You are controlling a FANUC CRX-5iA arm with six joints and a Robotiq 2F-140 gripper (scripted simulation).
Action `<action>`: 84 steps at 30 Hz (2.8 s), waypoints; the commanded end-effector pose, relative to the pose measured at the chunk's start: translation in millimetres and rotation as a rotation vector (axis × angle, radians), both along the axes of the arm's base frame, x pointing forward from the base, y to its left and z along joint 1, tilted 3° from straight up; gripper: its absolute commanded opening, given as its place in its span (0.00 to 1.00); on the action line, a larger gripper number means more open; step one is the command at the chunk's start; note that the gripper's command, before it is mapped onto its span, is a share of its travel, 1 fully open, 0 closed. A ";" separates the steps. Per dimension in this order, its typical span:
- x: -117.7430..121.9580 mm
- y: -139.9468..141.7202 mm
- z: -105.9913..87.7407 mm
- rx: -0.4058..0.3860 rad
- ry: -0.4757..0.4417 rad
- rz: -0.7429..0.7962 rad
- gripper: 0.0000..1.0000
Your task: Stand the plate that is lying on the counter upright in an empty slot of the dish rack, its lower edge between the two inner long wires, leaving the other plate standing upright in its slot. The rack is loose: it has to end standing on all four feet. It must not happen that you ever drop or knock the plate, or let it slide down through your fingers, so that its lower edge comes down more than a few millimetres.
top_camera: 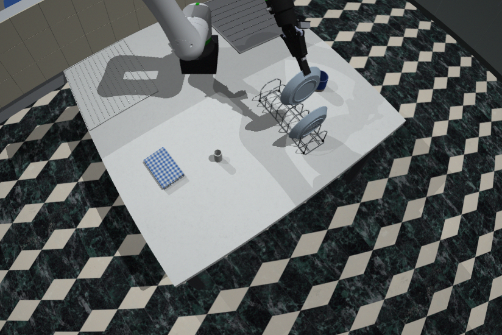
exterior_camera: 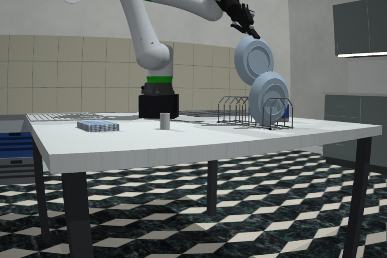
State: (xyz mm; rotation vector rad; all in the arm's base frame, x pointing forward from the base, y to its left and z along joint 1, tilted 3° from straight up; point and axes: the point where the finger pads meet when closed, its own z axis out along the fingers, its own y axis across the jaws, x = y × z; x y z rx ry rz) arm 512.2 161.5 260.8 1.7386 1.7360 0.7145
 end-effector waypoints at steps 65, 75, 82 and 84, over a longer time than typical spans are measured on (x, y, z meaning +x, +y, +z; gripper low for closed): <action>1.5 -0.6 -31.8 0.001 -0.001 0.000 0.10; 1.9 -0.9 -43.4 0.001 -0.001 0.000 0.10; 2.2 -1.1 -52.3 0.001 -0.001 0.000 0.10; 2.3 -1.1 -53.5 0.001 -0.001 0.000 0.10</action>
